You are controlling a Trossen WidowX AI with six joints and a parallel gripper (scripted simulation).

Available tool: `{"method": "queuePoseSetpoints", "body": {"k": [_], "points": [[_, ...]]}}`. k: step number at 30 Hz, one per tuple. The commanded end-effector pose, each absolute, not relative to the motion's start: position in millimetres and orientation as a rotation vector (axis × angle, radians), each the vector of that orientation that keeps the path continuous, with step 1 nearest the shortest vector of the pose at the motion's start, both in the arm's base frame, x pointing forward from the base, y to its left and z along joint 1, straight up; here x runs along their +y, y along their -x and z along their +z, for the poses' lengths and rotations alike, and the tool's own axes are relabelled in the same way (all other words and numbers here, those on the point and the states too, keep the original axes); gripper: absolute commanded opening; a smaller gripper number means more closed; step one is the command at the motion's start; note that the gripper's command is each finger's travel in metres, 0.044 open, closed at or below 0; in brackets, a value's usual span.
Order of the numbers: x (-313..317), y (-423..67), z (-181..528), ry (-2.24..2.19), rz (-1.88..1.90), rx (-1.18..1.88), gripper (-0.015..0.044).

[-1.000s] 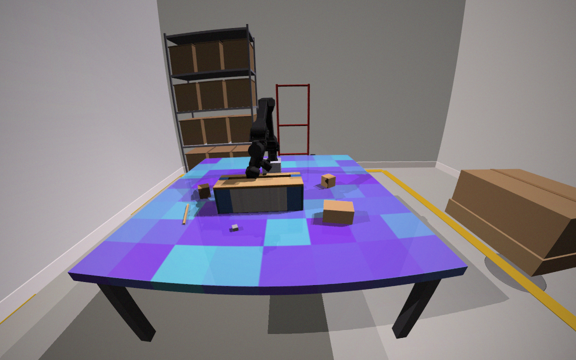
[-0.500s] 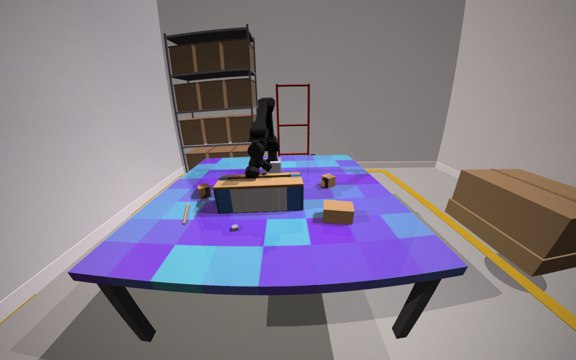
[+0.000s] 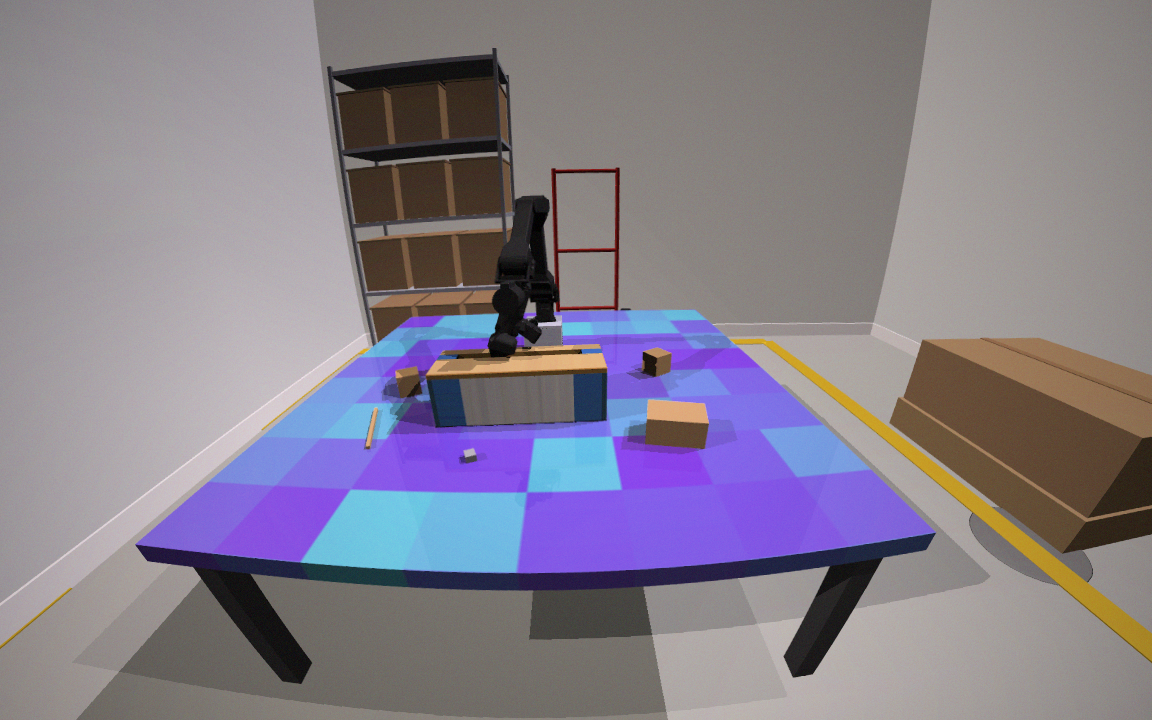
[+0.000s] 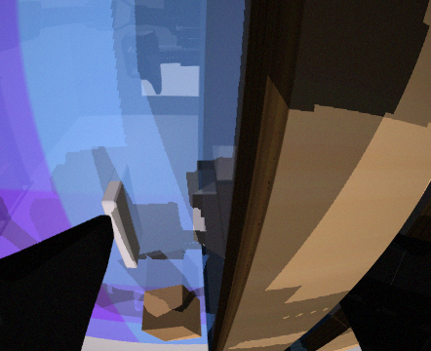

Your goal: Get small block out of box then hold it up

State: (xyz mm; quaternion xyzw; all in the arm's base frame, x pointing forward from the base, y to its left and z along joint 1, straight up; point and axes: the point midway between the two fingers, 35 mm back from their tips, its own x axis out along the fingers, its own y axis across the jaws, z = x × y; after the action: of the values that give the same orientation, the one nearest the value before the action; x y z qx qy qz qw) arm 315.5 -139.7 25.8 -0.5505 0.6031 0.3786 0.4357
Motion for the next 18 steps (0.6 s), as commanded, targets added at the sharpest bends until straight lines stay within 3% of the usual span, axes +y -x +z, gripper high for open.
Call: {"method": "queuePoseSetpoints", "body": {"k": [1,18], "points": [[-136,-316,26,1.368,0.940,1.501,0.0400],[-148,-315,26,1.369,0.939,1.502,0.0400]]}}
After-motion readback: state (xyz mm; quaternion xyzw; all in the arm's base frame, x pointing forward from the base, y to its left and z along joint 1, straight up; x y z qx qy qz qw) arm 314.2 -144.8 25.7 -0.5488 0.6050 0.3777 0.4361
